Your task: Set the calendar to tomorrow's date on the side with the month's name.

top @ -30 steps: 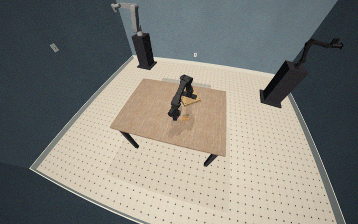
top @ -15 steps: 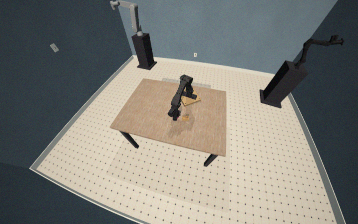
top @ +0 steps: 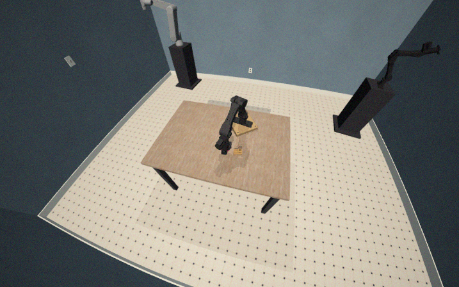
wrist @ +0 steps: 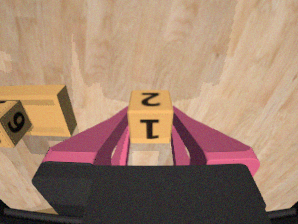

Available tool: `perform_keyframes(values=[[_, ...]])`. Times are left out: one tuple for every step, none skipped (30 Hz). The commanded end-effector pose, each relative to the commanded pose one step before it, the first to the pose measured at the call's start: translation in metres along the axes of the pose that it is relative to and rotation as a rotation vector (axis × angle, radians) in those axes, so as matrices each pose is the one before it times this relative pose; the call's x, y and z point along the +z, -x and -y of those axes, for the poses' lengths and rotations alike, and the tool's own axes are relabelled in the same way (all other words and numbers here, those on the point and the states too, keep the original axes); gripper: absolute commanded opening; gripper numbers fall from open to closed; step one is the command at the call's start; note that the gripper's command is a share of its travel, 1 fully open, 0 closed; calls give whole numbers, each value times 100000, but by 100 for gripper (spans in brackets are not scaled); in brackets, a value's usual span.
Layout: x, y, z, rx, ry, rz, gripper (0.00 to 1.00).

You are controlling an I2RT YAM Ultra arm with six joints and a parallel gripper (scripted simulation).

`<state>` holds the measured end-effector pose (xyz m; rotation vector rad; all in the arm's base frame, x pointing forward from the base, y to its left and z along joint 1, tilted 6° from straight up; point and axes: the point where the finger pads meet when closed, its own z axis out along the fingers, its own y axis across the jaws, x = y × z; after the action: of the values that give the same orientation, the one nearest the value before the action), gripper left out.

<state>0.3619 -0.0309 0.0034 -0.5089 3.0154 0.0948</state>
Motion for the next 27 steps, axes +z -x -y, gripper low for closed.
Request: perform_keyframes(values=[[-397,106,-24,251,-545,1283,26],[0,0,0,0,0,0,26],[0,0,0,0,0,0,26],[0,0,0,0,0,0,26],[0,-1,0,1,0,-1,26],[1,-7,2,3,2,-5,26],[2,-16,4,8,4,-11,26],[3,-27,7,13,8,-19,26],[5,-39,10,19,11,-28,26],[6,-49,13,24,14,-35,26],[8,-58,15,29,17,-42,26],[9,-65,17,32,19,-47,26],[9,-68,18,34,20,-49,26],[-141,111,93,-3,-172,337,26],[-147,145,107,-15,-230,451,26],[0,0,0,0,0,0,26],[0,0,0,0,0,0,26],[-98,109,89,-13,-204,398,26],[7,-50,13,24,14,-37,26],[4,-38,10,19,9,-25,26],[3,-27,7,18,7,-19,26],[3,-16,4,23,5,-13,26],[1,-7,2,22,2,-5,26],[0,-1,0,14,-1,1,26],[0,0,0,6,0,0,26],[0,0,0,1,1,-1,26],[0,0,0,0,0,0,26]])
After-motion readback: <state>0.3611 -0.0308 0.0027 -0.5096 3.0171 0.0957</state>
